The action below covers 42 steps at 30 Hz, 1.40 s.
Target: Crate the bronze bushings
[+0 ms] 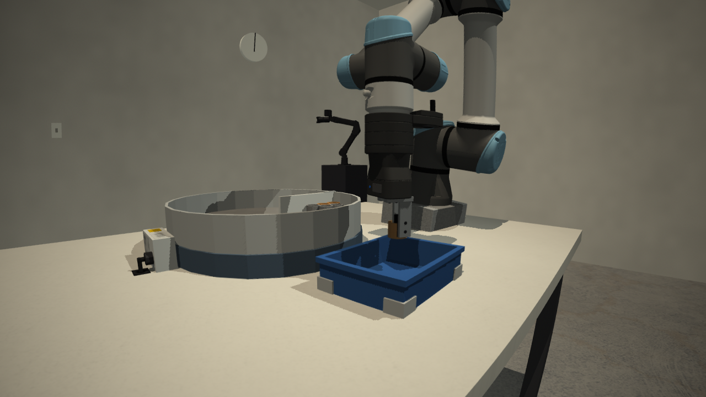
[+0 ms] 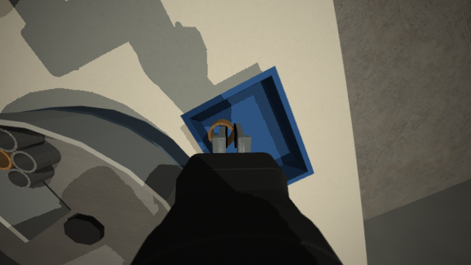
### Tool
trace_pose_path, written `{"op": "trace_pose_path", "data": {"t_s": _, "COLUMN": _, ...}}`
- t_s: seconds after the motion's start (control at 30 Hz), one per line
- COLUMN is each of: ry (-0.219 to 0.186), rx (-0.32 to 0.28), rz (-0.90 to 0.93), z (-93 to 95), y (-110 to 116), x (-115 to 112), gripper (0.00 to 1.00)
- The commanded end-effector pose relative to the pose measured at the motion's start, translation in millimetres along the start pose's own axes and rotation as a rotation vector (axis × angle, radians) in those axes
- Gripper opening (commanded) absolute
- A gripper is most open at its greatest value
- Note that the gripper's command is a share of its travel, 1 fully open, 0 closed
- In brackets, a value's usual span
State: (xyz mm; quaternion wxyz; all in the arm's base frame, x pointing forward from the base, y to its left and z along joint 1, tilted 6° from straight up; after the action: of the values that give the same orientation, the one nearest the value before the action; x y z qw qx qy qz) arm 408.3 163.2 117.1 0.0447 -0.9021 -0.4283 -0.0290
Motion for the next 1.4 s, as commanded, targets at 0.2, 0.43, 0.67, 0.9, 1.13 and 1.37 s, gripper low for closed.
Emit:
{"op": "trace_pose_path", "data": {"t_s": 0.2, "ry": 0.001, "rx": -0.001, "rz": 0.000, "z": 7.8, "y": 0.2, "x": 0.2, "gripper": 0.00}}
{"op": "trace_pose_path", "data": {"t_s": 0.43, "ry": 0.001, "rx": -0.001, "rz": 0.000, "z": 7.8, "y": 0.2, "x": 0.2, "gripper": 0.00}}
{"op": "trace_pose_path", "data": {"t_s": 0.67, "ry": 0.001, "rx": -0.001, "rz": 0.000, "z": 16.3, "y": 0.2, "x": 0.2, "gripper": 0.00}}
{"op": "trace_pose_path", "data": {"t_s": 0.9, "ry": 0.001, "rx": -0.001, "rz": 0.000, "z": 16.3, "y": 0.2, "x": 0.2, "gripper": 0.00}}
{"op": "trace_pose_path", "data": {"t_s": 1.13, "ry": 0.001, "rx": -0.001, "rz": 0.000, "z": 21.4, "y": 0.2, "x": 0.2, "gripper": 0.00}}
{"op": "trace_pose_path", "data": {"t_s": 1.37, "ry": 0.001, "rx": -0.001, "rz": 0.000, "z": 24.8, "y": 0.2, "x": 0.2, "gripper": 0.00}}
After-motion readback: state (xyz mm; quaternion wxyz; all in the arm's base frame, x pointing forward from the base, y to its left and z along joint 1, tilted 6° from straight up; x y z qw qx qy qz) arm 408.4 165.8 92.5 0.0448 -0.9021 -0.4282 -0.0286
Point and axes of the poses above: the point where the finger pads meet when closed, its own z axis out along the fingers, its own x axis across the jaws, y = z × x, the point moved 8 cm from there along -z, back along the fingers, and after that the axes turned 13 degrees about z, right-handed, at the moved point
